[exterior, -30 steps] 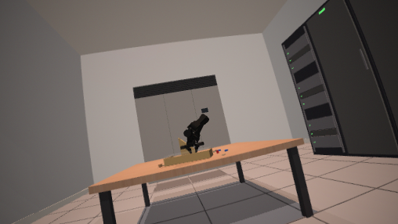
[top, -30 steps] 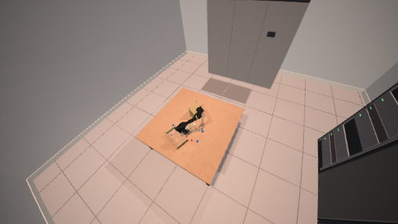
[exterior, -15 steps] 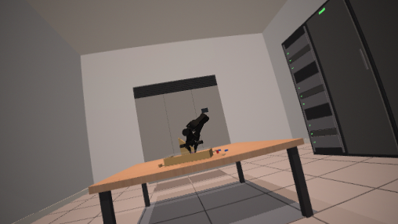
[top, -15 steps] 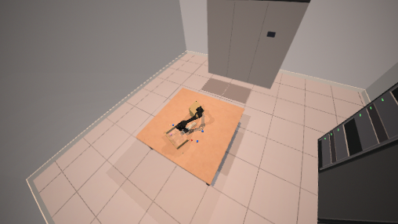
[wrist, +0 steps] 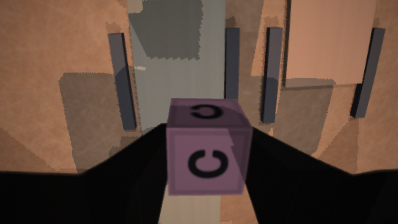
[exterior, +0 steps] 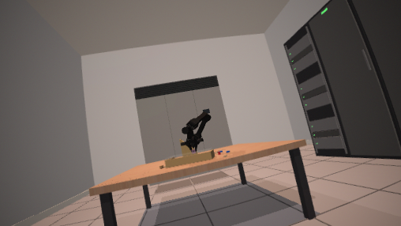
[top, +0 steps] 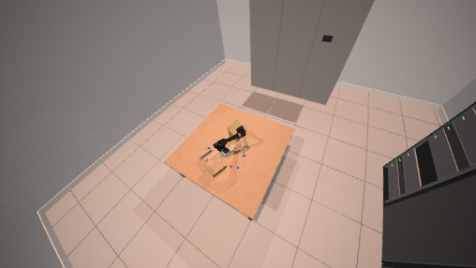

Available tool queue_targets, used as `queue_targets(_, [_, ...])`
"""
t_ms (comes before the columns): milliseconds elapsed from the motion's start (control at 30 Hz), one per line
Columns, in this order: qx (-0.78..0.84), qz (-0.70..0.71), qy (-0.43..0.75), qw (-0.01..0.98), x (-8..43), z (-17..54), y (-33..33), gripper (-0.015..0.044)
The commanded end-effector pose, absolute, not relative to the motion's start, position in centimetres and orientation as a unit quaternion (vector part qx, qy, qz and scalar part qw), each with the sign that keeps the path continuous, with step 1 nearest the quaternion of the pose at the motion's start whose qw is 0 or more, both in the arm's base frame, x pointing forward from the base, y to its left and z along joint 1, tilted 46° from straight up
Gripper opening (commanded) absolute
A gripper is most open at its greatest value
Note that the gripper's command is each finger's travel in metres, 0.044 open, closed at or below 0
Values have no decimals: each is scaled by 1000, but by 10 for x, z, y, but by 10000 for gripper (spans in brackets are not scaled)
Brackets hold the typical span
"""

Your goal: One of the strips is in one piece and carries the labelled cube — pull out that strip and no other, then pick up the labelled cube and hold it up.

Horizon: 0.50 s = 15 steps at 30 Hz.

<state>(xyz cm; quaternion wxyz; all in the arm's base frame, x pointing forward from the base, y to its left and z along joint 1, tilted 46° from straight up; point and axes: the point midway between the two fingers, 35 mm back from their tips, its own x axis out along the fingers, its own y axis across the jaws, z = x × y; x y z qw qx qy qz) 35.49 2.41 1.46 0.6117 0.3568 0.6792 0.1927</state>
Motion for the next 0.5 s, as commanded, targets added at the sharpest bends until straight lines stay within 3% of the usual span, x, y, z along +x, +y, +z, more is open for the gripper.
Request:
queue_targets(0, [353,193,678,615,342,16,22,0])
queue_targets(467, [353,192,679,614,303,15,18,0])
